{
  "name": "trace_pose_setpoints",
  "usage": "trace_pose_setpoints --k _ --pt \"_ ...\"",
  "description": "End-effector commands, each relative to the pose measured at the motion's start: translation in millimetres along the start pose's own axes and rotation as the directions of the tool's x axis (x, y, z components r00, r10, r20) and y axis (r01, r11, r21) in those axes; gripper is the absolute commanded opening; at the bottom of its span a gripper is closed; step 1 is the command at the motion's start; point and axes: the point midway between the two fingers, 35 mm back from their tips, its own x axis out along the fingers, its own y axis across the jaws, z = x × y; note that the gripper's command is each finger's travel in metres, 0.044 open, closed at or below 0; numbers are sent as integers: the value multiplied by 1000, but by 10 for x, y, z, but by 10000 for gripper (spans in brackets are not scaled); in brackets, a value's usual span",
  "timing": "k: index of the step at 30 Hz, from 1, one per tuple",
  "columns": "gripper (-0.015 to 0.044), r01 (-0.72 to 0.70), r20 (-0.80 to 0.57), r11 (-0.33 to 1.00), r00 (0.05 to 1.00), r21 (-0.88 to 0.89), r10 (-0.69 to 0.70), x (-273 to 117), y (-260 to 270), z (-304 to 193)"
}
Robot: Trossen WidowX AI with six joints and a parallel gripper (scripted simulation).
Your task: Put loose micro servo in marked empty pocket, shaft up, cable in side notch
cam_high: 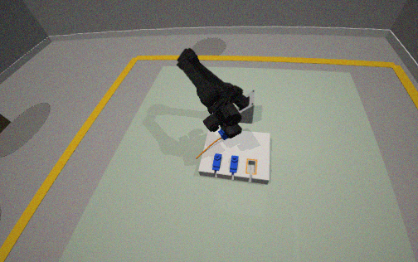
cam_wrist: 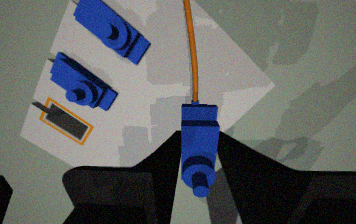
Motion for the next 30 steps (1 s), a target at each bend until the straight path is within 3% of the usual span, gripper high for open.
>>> trace_pose_setpoints --k 1,20,30 --pt "0 -6 -5 1000 1000 6 6 -138 -6 14" --pt "0 -7 -4 1000 1000 7 7 -141 241 260" --pt "0 -8 -5 1000 1000 7 8 -144 405 65"
